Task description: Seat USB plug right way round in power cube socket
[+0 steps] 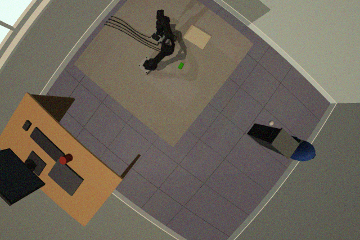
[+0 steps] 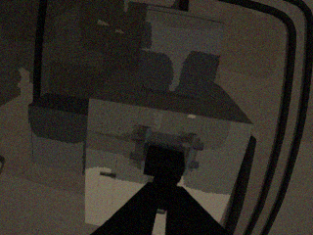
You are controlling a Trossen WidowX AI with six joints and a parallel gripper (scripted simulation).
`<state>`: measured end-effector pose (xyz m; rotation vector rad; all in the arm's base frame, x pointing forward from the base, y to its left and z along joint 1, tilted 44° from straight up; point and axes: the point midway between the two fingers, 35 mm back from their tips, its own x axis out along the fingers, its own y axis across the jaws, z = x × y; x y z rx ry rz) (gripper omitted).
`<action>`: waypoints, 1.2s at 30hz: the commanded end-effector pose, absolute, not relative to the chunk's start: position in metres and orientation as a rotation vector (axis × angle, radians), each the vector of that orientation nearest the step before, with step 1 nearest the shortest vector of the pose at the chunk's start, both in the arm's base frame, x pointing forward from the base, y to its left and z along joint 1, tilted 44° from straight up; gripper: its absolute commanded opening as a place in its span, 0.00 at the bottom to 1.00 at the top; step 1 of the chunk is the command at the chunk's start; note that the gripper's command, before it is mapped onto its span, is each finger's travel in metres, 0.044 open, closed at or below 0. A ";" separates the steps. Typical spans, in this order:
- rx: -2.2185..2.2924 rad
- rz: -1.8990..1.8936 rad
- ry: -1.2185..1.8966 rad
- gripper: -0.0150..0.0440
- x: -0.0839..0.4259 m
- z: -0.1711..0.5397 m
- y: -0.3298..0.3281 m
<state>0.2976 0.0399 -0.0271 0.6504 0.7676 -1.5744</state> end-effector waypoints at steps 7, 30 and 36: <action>0.643 -1.575 0.764 0.25 0.297 -0.028 0.037; 0.651 -1.574 0.767 0.39 0.298 -0.027 0.040; 0.651 -1.574 0.767 0.42 0.298 -0.027 0.040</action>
